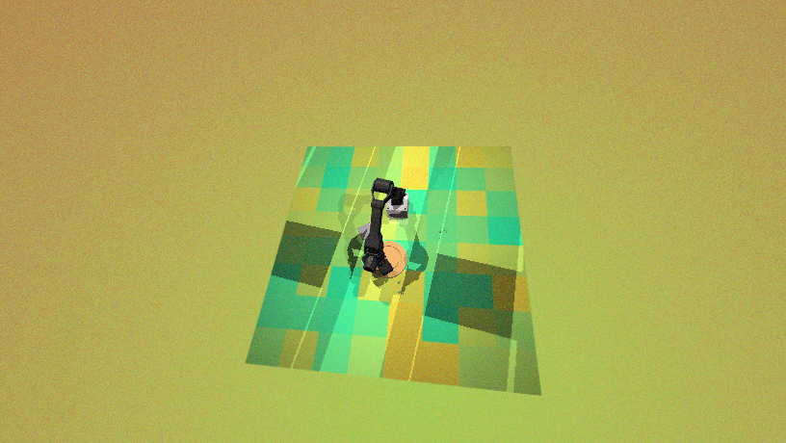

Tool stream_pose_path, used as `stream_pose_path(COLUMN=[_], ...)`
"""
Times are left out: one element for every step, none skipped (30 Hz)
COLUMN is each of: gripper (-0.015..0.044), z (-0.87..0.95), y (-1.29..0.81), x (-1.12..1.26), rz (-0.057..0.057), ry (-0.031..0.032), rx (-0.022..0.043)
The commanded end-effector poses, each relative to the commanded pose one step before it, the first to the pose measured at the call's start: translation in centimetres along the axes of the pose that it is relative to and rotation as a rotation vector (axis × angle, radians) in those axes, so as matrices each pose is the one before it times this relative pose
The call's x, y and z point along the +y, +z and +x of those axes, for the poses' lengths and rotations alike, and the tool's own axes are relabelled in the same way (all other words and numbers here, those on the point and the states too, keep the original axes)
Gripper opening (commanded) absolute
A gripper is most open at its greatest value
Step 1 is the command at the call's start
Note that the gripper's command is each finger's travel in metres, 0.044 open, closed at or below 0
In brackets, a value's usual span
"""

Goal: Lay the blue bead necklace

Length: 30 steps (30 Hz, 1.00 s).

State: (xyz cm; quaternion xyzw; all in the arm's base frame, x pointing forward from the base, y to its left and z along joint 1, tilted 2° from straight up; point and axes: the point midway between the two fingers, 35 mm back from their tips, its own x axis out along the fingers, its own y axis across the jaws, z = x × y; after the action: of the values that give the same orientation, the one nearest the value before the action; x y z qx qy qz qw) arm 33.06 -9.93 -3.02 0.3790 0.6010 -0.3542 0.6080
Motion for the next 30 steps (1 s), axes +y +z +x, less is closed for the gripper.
stream_pose_path(gripper=[0.0262,0.0289,0.0315,0.0341,0.0367,0.0394,0.042,0.044,0.044,0.044,0.044,0.044,0.044,0.044,0.044,0.044,0.044,0.044,0.044,0.044,0.044,0.044,0.044,0.044,0.044,0.044,0.0414,0.0387,0.0361,0.0335], z=[-0.061,0.0,0.0,-0.053,-0.159,-0.265,-0.325,-0.326,-0.326,-0.267,-0.161,-0.054,0.0,0.856,-0.15,-0.251,-0.25,-0.15,-0.05,0.0,0.0,0.0,0.0,0.0,0.0,0.0,-0.029,-0.086,-0.143,-0.184], y=[0.028,0.0,0.0,-0.002,-0.007,-0.014,-0.02,-0.023,-0.025,-0.023,-0.015,-0.005,0.0,-0.152,0.001,0.001,0.0,-0.001,0.0,0.0,0.0,0.0,0.0,0.0,0.0,0.0,0.114,0.343,0.573,0.739], x=[0.03,0.0,0.0,-0.002,-0.007,-0.013,-0.019,-0.022,-0.025,-0.022,-0.014,-0.005,0.0,-0.143,0.001,0.001,0.0,-0.001,0.0,0.0,0.0,0.0,0.0,0.0,0.0,0.0,0.002,0.004,0.0,-0.009], rz=[-0.0001,0.0,0.0,0.0001,0.0003,0.0006,0.0007,0.0007,0.0007,0.0006,0.0003,0.0001,0.0,-0.0026,0.0005,0.0008,0.0008,0.0005,0.0002,0.0,0.0,0.0,0.0,0.0,0.0,0.0,0.0026,0.0079,0.0132,0.017], ry=[0.00141,0.0,0.0,-0.0002,-0.00059,-0.00098,-0.0012,-0.00121,-0.00121,-0.00099,-0.0006,-0.0002,0.0,-0.00634,0.0011,0.00183,0.00183,0.0011,0.00037,0.0,0.0,0.0,0.0,0.0,0.0,0.0,0.00001,0.00003,0.00005,0.00006], rx=[-0.00144,0.0,0.0,0.00019,0.00058,0.00096,0.00118,0.00118,0.00119,0.00097,0.00058,0.00019,0.0,0.00646,-0.00112,-0.00186,-0.00186,-0.00111,-0.00037,0.0,0.0,0.0,0.0,0.0,0.0,0.0,-0.00009,-0.00027,-0.00045,-0.00057])
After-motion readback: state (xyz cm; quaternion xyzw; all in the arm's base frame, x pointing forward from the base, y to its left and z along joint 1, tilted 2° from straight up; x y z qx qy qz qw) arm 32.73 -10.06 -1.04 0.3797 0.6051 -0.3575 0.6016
